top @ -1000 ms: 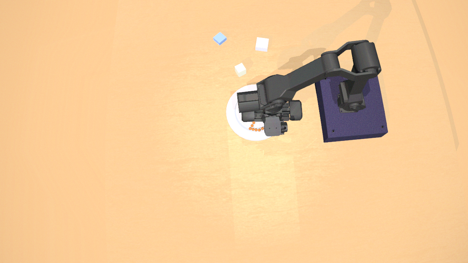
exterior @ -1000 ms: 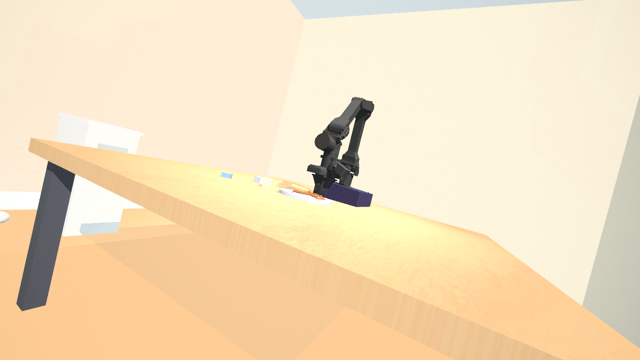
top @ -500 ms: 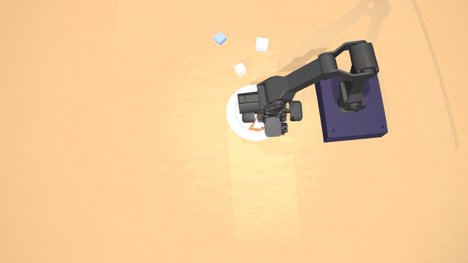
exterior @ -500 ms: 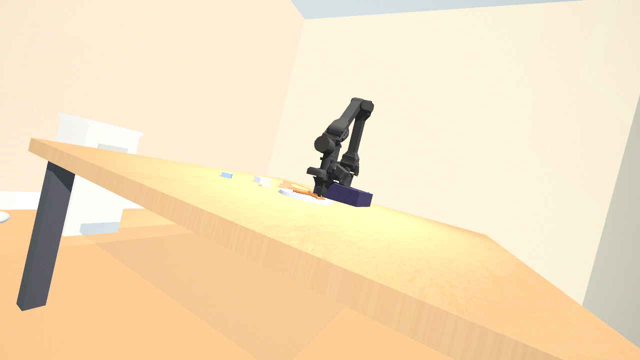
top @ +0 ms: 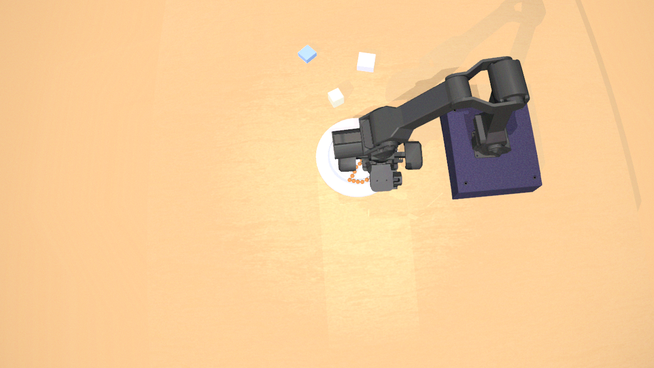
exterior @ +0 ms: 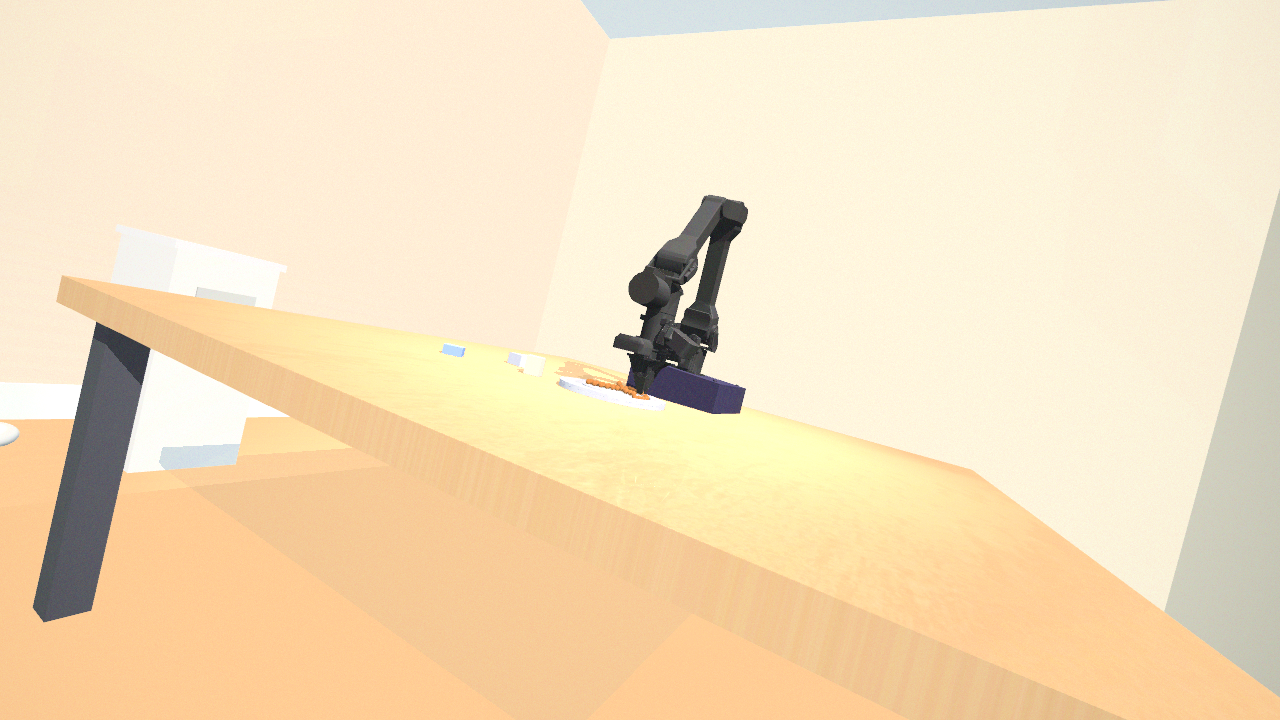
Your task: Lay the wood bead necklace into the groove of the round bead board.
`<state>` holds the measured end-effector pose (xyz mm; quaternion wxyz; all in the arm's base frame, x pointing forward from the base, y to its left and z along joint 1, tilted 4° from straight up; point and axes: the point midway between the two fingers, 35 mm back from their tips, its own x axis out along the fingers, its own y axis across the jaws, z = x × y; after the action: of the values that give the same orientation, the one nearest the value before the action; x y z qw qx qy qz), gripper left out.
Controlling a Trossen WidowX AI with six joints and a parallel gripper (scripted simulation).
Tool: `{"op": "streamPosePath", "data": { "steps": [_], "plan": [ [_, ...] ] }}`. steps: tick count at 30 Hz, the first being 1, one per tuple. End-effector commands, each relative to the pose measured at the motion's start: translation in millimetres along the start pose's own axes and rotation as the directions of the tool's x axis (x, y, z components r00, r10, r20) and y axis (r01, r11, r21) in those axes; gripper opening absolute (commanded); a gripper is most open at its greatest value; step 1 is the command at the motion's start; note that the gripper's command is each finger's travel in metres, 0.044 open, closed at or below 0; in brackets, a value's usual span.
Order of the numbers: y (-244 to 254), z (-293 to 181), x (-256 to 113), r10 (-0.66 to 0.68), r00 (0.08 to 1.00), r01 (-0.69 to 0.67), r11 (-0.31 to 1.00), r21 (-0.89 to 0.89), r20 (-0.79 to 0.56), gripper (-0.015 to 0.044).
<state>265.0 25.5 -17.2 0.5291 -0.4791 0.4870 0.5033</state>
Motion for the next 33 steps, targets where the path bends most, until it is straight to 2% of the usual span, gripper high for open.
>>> {"op": "streamPosePath", "data": {
  "steps": [1, 33],
  "plan": [
    [-0.4, 0.0, -0.4, -0.001, 1.000, 0.001, 1.000, 0.000, 0.000, 0.0000],
    [8.2, 0.5, -0.3, 0.001, 1.000, -0.001, 1.000, 0.000, 0.000, 0.0000]
  ]
}}
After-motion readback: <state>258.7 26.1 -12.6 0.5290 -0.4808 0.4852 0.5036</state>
